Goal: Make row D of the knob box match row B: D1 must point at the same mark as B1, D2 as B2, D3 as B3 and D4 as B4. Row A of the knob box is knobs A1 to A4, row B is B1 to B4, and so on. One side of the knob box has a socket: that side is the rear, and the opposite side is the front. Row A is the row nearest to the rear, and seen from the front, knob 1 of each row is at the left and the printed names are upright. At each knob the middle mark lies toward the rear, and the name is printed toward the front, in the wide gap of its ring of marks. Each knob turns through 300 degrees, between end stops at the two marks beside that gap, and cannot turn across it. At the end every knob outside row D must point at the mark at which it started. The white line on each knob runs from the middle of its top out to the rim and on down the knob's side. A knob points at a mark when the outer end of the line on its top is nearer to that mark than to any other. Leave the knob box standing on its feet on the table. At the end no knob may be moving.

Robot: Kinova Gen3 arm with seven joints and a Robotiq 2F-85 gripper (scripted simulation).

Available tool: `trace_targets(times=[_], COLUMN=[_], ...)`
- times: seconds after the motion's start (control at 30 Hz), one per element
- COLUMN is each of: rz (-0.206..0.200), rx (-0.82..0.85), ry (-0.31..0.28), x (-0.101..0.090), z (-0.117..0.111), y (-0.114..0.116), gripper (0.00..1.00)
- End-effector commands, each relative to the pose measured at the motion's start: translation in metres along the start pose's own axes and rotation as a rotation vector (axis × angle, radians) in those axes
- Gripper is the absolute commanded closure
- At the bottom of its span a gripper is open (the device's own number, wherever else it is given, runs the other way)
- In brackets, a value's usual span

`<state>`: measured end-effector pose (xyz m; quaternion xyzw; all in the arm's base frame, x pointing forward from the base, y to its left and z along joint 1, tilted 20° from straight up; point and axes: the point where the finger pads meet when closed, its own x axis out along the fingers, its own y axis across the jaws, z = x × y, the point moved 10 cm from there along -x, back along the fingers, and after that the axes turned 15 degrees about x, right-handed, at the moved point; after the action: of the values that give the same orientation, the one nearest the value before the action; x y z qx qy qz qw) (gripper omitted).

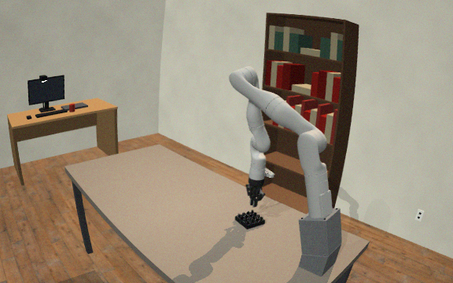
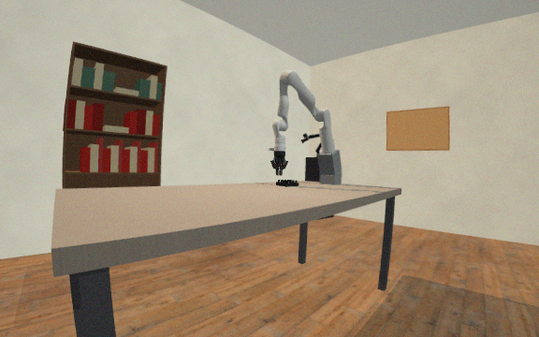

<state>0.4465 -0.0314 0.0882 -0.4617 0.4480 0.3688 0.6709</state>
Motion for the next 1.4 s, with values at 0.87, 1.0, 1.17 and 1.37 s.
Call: trace_targets(times=[0.87, 1.0, 1.17, 1.37], rz=[-0.024, -0.029, -0.031, -0.035], rx=[0.619, 0.778, 0.905, 1.174], ry=[-0.009, -0.014, -0.018, -0.027], x=[0.0018, 0.002, 0.002, 0.0], z=[-0.0028, -0.0029, -0.0028, -0.0025], y=[-0.0038, -0.0049, -0.0058, -0.0071], gripper=[0.81, 0.81, 0.81, 0.81])
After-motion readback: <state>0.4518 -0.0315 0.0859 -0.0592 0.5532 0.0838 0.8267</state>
